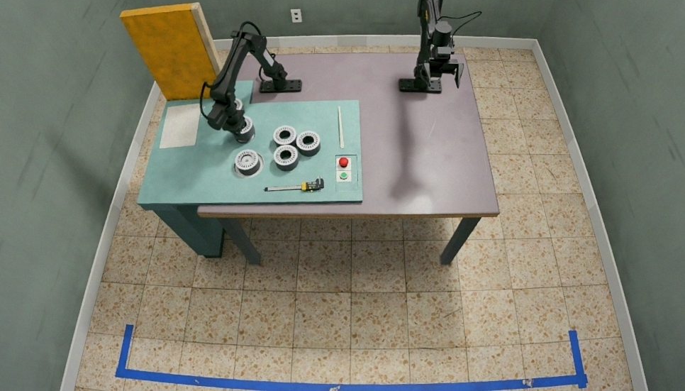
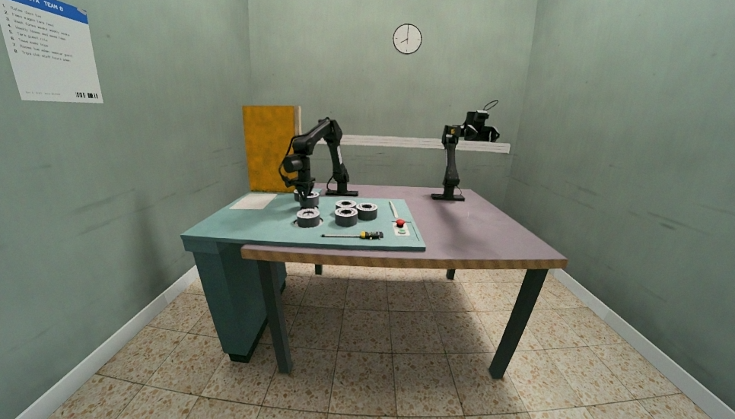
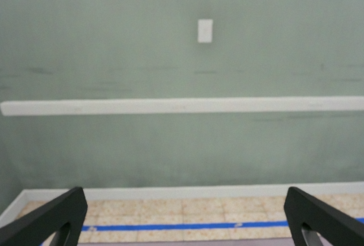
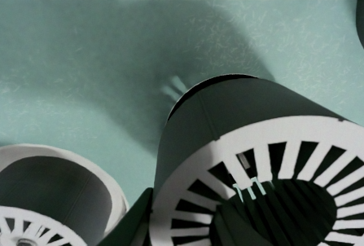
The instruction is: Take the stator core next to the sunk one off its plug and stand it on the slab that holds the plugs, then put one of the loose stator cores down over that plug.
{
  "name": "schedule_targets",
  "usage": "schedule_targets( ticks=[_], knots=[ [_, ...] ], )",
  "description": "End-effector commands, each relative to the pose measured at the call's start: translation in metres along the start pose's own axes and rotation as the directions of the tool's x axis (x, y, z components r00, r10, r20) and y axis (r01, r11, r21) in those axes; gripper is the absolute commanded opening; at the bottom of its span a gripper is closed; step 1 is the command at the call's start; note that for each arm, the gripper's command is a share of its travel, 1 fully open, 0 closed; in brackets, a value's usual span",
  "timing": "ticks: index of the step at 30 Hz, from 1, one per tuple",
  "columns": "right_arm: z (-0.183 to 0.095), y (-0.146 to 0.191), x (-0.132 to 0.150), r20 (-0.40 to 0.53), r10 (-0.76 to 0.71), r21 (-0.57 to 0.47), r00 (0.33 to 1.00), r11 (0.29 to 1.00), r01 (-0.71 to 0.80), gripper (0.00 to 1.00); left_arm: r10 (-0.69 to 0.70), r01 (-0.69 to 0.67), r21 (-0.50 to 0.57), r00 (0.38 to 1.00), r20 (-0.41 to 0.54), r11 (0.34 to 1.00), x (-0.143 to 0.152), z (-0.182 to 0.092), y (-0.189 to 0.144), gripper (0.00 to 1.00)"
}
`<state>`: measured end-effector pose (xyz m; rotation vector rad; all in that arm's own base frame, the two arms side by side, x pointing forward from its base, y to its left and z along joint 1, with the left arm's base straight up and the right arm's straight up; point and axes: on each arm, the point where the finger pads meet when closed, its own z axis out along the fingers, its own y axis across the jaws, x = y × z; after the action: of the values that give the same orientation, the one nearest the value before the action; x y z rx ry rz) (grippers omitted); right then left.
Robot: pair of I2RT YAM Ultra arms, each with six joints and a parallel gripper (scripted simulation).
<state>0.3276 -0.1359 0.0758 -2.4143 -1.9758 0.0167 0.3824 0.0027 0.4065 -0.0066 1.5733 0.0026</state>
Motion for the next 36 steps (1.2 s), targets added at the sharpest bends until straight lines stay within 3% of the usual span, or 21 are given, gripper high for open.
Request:
schedule_targets(
  ticks=[1, 9, 10, 12, 24, 25, 36],
  knots=[
    [-0.025, 0.003, -0.001, 0.036, -0.009, -0.049, 0.999, 0.999, 0.011, 0.0, 0.007, -0.006, -0.007, 0.996, 0.084, 1.0, -0.026, -0.005, 0.002, 1.0],
    [-0.02, 0.005, -0.005, 0.04, -0.008, -0.058, 0.999, 0.998, 0.011, 0.0, 0.007, -0.006, -0.007, 0.996, 0.084, 1.0, -0.026, -0.005, 0.002, 1.0],
    [-0.004, -0.009, -0.004, 0.03, -0.006, -0.009, 1.0, 1.0, 0.006, 0.0, 0.007, -0.006, -0.007, 0.996, 0.084, 1.0, -0.026, -0.005, 0.002, 1.0],
    [-0.022, 0.002, 0.002, 0.036, -0.017, -0.053, 0.999, 0.998, 0.019, 0.0, 0.007, -0.006, -0.007, 0.996, 0.084, 1.0, -0.026, -0.005, 0.002, 1.0],
    [-0.033, 0.003, -0.003, 0.038, -0.009, -0.061, 0.999, 0.998, 0.011, 0.0, 0.007, -0.006, -0.007, 0.996, 0.084, 1.0, -0.026, -0.005, 0.002, 1.0],
    [-0.031, -0.003, -0.003, 0.031, -0.009, -0.027, 0.999, 1.0, 0.009, 0.0, 0.007, -0.006, -0.007, 0.996, 0.084, 1.0, -0.026, -0.005, 0.002, 1.0],
    [-0.056, -0.005, -0.007, 0.036, -0.001, -0.039, 0.999, 0.999, 0.002, 0.0, 0.007, -0.006, -0.007, 0.996, 0.084, 1.0, -0.026, -0.005, 0.002, 1.0]
  ],
)
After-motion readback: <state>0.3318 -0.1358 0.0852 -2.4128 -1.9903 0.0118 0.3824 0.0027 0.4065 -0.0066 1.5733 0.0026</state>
